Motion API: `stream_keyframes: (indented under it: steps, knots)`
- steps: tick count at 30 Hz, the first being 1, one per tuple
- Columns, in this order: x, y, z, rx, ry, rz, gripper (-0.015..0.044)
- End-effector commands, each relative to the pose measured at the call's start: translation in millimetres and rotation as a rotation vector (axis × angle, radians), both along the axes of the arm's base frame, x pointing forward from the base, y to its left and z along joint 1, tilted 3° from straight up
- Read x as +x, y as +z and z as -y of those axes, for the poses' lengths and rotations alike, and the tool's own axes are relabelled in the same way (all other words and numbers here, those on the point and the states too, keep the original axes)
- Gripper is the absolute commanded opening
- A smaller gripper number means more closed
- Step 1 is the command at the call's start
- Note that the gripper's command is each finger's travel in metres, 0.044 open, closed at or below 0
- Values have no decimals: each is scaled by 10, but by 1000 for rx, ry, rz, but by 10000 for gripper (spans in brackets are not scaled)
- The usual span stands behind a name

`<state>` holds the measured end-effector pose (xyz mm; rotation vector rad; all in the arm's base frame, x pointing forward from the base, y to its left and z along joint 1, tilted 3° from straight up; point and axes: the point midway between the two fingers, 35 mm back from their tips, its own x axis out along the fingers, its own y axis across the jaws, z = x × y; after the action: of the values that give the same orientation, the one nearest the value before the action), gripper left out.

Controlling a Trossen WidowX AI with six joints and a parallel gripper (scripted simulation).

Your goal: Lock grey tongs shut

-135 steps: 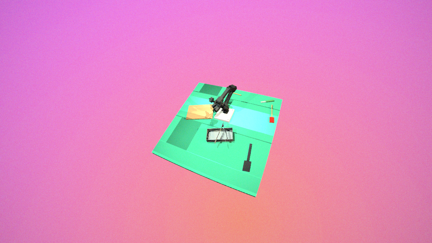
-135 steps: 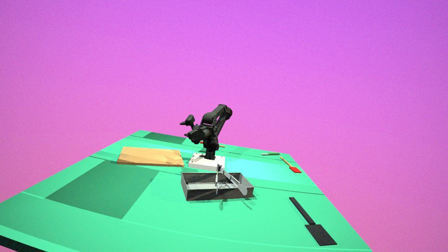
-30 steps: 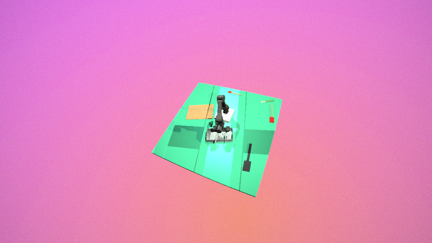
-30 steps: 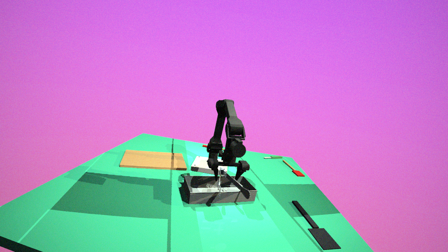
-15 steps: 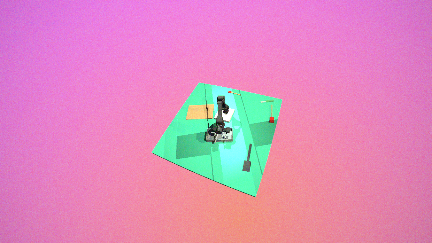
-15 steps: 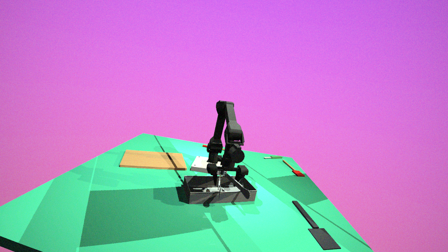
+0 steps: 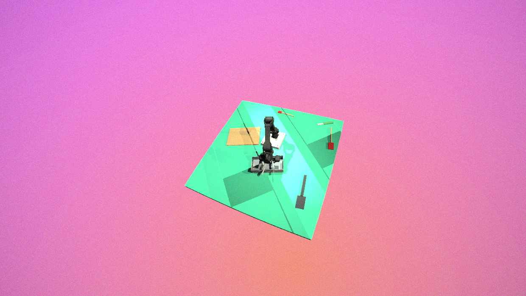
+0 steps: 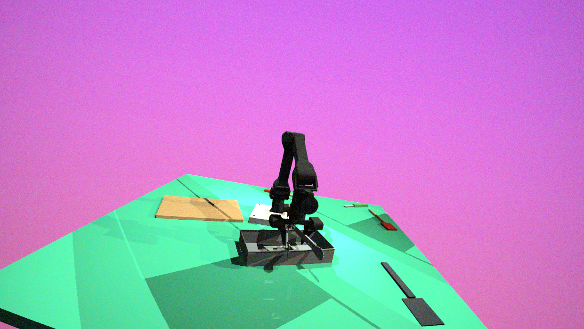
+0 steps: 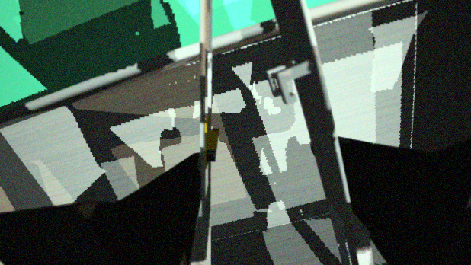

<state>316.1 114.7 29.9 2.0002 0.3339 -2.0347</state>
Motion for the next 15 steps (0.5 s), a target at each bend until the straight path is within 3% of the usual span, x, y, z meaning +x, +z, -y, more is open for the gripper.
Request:
stream_keyframes:
  steps: [1,15]
  knots:
    - [-2,4,-7,4,0,-1,295]
    - [-2,4,-7,4,0,-1,201]
